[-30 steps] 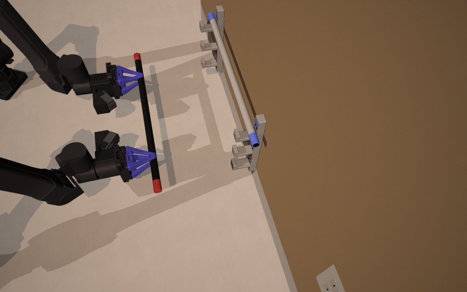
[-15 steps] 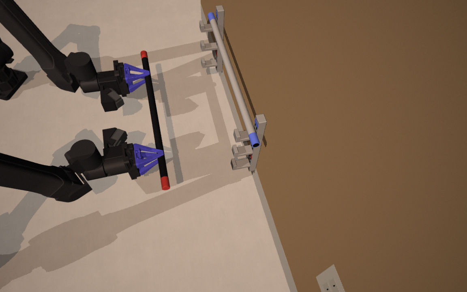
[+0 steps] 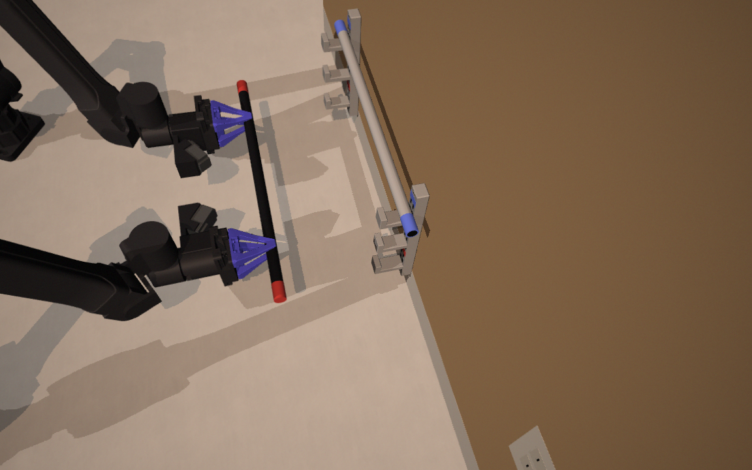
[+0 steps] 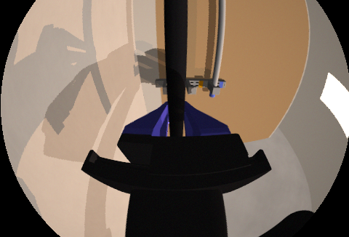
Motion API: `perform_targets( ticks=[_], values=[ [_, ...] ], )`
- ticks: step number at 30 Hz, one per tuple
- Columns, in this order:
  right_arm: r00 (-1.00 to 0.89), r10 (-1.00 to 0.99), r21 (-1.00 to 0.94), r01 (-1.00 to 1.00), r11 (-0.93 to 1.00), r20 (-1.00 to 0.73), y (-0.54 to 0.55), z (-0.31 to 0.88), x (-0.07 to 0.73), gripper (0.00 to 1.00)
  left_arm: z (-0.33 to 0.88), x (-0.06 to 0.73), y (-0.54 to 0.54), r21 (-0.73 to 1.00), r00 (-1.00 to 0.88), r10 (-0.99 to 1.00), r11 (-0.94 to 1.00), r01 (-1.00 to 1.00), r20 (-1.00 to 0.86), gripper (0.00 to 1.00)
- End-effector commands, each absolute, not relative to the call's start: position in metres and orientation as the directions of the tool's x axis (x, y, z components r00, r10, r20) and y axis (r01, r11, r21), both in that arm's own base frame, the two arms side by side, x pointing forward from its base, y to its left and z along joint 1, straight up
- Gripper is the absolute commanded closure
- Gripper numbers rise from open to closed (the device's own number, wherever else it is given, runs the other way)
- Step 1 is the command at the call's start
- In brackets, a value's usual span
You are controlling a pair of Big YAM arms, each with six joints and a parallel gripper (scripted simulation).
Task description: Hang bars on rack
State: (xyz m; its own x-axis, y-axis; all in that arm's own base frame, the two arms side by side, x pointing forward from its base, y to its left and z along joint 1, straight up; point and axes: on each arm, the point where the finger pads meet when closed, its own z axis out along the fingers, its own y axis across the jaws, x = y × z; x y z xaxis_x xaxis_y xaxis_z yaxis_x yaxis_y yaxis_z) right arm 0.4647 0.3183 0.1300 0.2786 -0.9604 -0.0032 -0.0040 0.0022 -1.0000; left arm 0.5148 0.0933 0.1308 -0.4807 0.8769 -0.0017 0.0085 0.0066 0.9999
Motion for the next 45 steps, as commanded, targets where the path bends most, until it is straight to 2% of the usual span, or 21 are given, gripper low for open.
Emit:
perform_targets(
  ticks=[1,45],
  values=[
    [0.263,-0.964,-0.998,0.043,0.051,-0.039,0.323,0.158,0.490,1.00,0.155,0.533,0.108,0.998,-0.500,0.865,0.012,-0.062,-0.041,1.00],
    [0.263,-0.964,-0.998,0.042,0.051,-0.039,0.341,0.163,0.551,1.00,0.160,0.588,0.140,0.998,-0.500,0.865,0.012,-0.062,-0.041,1.00]
  ],
)
